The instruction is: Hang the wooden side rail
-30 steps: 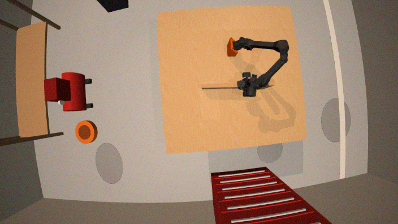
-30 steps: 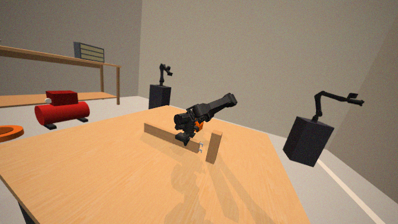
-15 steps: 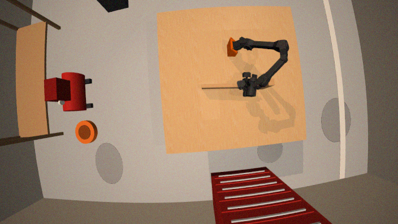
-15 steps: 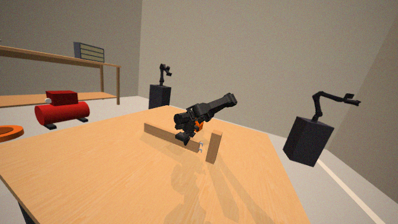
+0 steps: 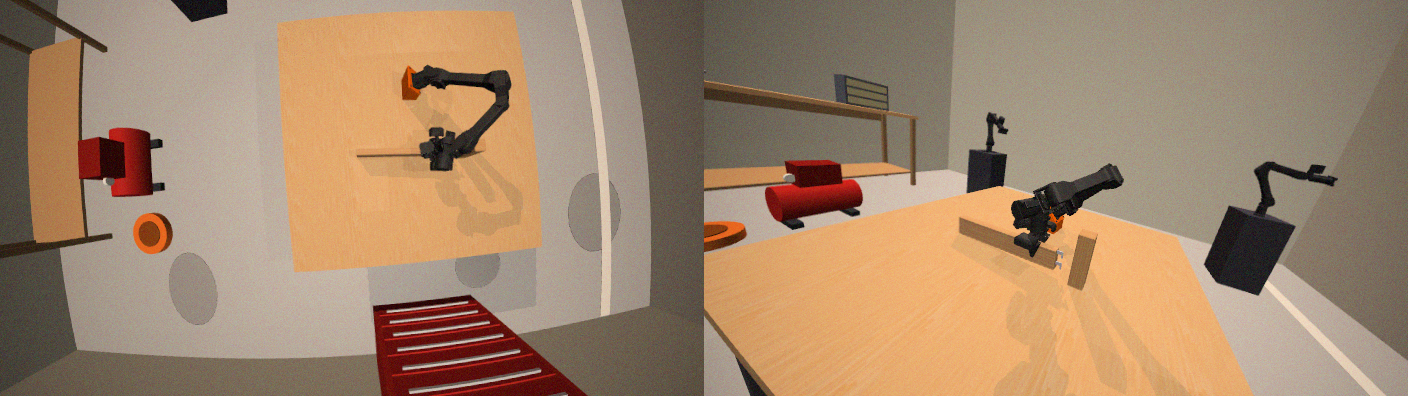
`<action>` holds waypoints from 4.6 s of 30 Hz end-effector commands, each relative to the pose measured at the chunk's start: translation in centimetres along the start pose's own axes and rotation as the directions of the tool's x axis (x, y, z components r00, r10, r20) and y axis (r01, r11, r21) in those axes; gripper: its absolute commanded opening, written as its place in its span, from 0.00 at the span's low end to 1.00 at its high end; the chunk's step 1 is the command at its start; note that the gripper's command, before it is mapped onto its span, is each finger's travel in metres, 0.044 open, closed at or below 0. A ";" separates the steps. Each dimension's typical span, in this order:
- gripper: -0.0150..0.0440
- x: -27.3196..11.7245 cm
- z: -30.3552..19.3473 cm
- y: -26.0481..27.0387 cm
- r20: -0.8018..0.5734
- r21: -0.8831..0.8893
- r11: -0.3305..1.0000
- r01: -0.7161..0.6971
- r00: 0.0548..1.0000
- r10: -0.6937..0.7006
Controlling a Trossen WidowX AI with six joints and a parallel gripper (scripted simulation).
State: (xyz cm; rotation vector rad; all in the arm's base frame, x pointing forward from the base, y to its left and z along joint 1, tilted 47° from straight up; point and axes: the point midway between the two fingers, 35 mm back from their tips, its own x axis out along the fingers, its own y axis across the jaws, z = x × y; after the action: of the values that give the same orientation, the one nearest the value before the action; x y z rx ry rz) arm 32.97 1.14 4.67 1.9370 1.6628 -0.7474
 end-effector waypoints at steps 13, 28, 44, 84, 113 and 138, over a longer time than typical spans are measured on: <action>0.25 -0.9 0.1 0.2 0.009 0.002 1.000 -0.016 1.000 0.016; 0.25 -1.2 0.1 0.2 0.010 0.002 1.000 -0.016 1.000 0.016; 0.25 -1.4 0.1 0.2 0.010 0.002 1.000 -0.016 1.000 0.016; 0.25 -1.2 -0.3 0.1 0.009 0.002 1.000 -0.016 1.000 0.016; 0.25 -1.2 -0.6 0.1 0.009 0.002 1.000 -0.016 1.000 0.016; 0.25 -1.3 -0.9 0.3 0.009 0.002 1.000 -0.016 1.000 0.016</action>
State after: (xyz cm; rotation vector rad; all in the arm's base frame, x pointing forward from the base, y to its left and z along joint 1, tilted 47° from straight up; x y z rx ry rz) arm 32.97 1.03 5.69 1.9380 1.6581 -0.7566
